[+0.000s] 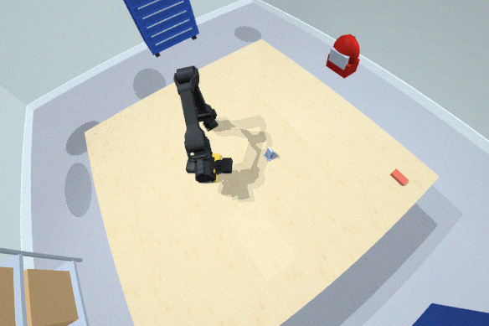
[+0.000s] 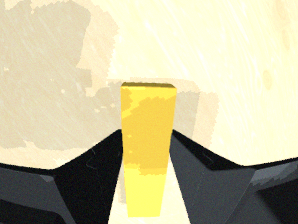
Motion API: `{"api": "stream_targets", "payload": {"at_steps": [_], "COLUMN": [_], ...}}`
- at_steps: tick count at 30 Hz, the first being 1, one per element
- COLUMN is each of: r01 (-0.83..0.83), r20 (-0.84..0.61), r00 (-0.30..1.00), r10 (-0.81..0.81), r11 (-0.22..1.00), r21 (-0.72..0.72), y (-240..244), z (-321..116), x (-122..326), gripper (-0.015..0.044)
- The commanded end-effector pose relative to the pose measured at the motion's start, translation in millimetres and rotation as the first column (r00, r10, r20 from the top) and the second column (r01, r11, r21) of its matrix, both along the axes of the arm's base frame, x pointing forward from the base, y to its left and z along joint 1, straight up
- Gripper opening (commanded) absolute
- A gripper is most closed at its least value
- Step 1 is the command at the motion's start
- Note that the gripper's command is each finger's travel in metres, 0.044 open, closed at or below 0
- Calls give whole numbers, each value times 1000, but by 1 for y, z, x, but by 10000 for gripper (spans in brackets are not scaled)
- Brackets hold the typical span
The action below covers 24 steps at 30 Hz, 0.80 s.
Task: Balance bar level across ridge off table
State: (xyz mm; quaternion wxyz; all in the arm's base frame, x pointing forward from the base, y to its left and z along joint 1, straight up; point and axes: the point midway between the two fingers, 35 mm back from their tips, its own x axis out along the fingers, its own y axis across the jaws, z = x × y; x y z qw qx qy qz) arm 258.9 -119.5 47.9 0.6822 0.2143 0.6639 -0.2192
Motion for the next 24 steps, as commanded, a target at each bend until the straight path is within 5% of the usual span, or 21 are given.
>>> {"api": "stream_targets", "payload": {"at_steps": [1,4,8,24], "r01": [0,0,0,2], "r20": [0,0,0,1], "r00": [1000,1000,1000,1000], "r10": [0,0,0,-2], "r11": [1000,1000,1000,1000], "r21": [0,0,0,1], "y": [0,0,0,-2], "z": [0,0,6,46], "x": [0,0,1,4], "gripper": [124,104,0,0]}}
